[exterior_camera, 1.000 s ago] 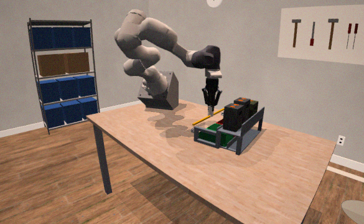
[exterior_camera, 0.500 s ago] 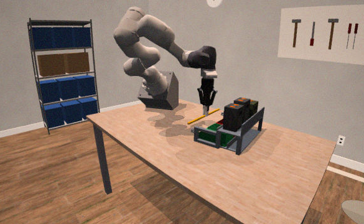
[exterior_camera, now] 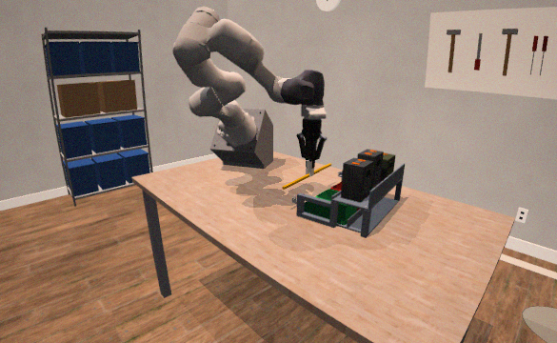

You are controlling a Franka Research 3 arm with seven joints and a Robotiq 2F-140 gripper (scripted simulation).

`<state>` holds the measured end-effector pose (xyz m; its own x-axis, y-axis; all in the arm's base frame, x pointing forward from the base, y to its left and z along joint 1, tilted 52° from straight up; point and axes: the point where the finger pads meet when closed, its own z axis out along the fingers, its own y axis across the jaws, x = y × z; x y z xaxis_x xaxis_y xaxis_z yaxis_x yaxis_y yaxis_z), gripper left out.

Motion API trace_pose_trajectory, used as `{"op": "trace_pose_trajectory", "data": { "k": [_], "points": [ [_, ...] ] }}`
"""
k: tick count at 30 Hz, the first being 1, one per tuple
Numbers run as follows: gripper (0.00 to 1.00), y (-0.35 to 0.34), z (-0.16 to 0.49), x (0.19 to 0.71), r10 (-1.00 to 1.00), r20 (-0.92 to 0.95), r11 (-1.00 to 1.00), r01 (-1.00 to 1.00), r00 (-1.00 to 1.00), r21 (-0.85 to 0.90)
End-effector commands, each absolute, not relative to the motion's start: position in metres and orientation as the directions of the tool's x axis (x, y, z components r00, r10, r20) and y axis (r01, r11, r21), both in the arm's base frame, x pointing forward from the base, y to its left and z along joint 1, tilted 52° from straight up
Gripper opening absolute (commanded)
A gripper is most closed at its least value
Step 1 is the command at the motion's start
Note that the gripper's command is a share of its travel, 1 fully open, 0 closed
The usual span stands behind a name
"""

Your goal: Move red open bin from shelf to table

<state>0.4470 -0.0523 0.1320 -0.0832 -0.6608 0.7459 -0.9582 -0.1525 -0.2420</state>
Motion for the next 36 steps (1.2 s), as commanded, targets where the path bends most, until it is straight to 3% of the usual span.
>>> {"op": "trace_pose_trajectory", "data": {
  "k": [1,13,18,30,36],
  "points": [
    [0.00,-0.057,0.130,0.426,-0.665,0.740,-0.145,-0.954,-0.102,-0.262],
    [0.00,-0.057,0.130,0.426,-0.665,0.740,-0.145,-0.954,-0.102,-0.262],
    [0.00,-0.065,0.120,0.387,-0.665,0.740,-0.145,-0.954,-0.102,-0.262],
    [0.00,-0.065,0.120,0.387,-0.665,0.740,-0.145,-0.954,-0.102,-0.262],
    [0.00,-0.070,0.109,0.349,-0.665,0.740,-0.145,-0.954,-0.102,-0.262]
  ]
}}
